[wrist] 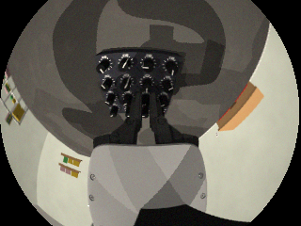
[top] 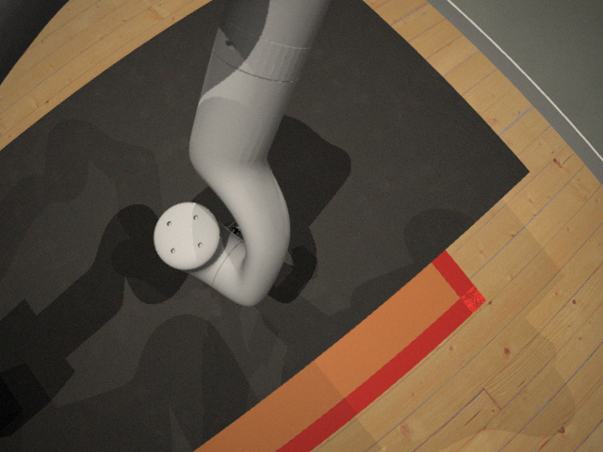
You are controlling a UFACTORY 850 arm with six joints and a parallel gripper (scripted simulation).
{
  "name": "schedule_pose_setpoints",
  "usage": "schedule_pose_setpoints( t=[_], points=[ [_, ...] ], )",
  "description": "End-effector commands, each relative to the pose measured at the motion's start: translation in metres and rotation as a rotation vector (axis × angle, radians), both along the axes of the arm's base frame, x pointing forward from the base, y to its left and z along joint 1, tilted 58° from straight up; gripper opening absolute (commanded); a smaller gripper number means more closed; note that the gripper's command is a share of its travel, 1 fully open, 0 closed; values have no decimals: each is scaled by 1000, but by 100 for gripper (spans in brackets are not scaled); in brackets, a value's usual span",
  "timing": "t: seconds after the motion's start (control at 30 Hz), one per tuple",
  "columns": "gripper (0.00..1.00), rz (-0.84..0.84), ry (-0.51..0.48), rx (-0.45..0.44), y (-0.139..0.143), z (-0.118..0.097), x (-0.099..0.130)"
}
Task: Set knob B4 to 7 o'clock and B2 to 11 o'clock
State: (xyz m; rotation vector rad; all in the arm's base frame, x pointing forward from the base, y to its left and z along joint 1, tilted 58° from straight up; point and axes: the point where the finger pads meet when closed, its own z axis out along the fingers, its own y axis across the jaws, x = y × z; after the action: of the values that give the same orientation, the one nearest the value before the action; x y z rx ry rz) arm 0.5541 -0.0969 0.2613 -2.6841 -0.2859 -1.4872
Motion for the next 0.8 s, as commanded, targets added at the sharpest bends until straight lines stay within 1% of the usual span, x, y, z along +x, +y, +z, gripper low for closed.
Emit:
schedule_pose_setpoints(
  t=[0.0,0.13,0.3,0.6,0.67,0.77],
  points=[
    [8,5,-2,-9,0,0,0],
    [8,10,-3,-17,0,0,0],
    [8,29,-8,-46,0,0,0],
    [8,90,-24,-142,0,0,0],
    [8,90,-24,-142,0,0,0],
    [8,118,-32,-185,0,0,0]
  ],
)
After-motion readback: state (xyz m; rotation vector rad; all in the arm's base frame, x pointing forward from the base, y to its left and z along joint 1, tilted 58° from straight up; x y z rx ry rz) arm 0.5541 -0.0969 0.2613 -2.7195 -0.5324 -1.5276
